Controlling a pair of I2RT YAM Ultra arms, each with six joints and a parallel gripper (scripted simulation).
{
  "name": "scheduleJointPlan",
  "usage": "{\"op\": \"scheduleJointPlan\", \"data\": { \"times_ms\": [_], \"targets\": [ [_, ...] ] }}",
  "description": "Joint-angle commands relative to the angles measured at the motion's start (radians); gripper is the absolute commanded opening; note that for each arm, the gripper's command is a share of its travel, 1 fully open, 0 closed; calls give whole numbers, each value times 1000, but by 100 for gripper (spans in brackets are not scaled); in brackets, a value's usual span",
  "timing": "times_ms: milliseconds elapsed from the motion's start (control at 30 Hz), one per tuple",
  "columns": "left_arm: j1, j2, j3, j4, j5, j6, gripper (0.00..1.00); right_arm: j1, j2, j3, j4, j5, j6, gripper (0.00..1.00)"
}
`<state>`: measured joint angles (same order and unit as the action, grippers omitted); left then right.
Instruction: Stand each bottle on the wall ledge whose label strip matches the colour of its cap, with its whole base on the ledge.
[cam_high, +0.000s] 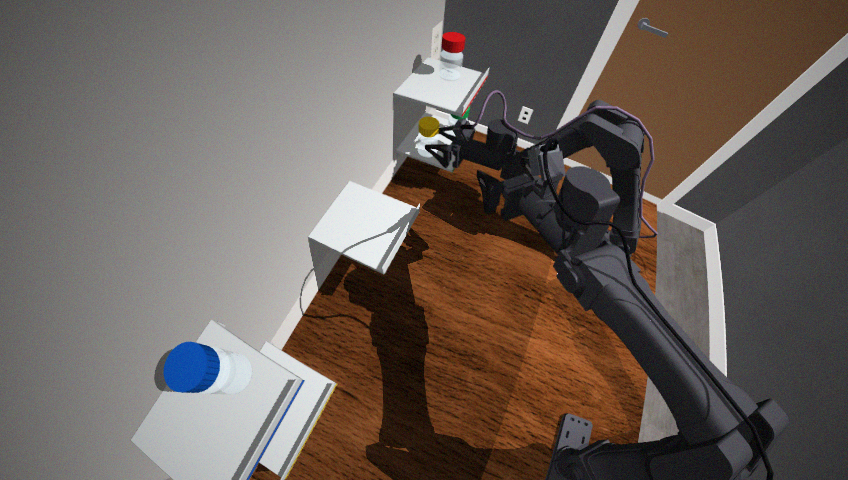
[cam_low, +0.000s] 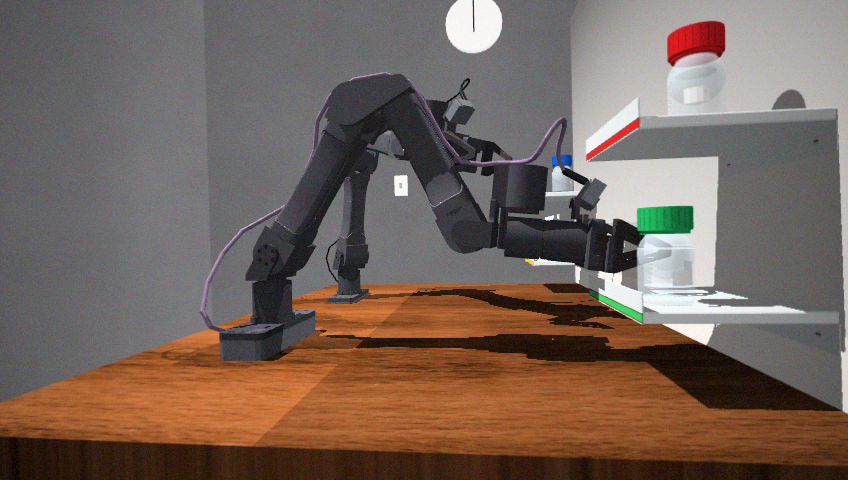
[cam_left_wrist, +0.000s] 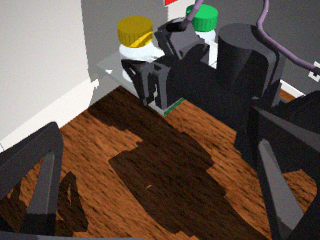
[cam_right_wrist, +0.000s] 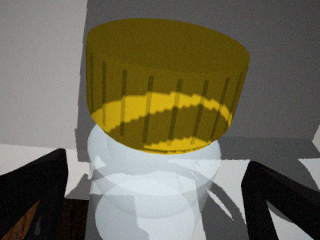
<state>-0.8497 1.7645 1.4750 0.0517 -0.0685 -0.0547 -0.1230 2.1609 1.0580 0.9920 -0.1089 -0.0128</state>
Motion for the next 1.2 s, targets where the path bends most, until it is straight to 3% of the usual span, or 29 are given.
{"op": "scheduleJointPlan", "data": {
  "times_ms": [0, 333, 367, 1100, 1167],
  "targets": [
    [-2, -4, 18, -15, 0, -1, 100, 12, 14, 50, -28, 14, 6, 81],
    [-2, -4, 18, -15, 0, -1, 100, 12, 10, 52, -30, 14, 6, 81],
    [-2, -4, 18, -15, 0, -1, 100, 12, 10, 52, -30, 14, 6, 72],
    [-2, -4, 18, -15, 0, -1, 100, 3, -10, 27, -10, 2, 4, 47],
    [-2, -4, 18, -15, 0, -1, 100, 3, -10, 27, -10, 2, 4, 24]
  ]
}}
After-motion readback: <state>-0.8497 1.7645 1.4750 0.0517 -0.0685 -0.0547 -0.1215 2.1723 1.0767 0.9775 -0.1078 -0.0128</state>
